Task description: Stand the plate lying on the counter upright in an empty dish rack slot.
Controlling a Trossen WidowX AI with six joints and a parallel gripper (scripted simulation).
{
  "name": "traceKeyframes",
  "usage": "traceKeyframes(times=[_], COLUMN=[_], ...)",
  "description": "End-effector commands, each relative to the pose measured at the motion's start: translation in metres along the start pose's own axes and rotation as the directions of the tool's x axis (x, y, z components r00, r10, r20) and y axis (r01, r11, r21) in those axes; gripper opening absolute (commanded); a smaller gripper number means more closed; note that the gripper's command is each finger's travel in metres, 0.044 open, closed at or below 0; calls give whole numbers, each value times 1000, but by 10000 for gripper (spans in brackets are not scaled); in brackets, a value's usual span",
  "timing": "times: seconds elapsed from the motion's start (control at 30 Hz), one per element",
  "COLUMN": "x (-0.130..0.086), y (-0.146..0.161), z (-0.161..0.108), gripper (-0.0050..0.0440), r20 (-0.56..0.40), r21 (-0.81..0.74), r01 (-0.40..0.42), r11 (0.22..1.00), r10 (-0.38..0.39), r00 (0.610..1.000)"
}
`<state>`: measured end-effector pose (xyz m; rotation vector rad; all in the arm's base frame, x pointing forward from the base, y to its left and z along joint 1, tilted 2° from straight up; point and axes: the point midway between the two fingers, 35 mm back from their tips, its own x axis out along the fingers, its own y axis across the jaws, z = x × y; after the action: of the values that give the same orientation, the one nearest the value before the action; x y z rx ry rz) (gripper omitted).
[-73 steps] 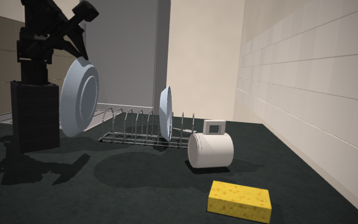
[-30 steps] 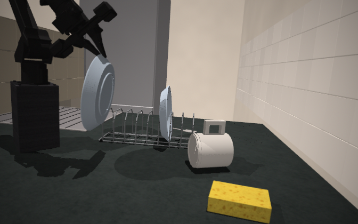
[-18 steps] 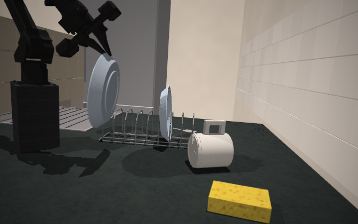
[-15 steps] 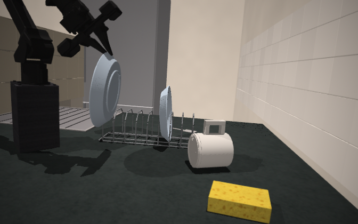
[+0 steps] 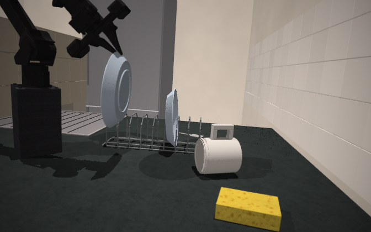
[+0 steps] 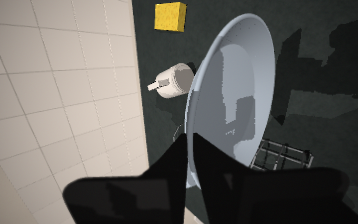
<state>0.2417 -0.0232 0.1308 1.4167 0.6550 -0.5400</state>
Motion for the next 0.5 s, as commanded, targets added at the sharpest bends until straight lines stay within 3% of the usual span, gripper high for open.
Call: traceKeyframes(times=[0.0,0.47], x=[-2,-1], y=[7,7], z=[-5,-11], gripper=[0,0], r20=[4,-3], r21=[3,14], r01=[-32,-27], r11=[999,1000], r10=[32,27], r00=[999,1000])
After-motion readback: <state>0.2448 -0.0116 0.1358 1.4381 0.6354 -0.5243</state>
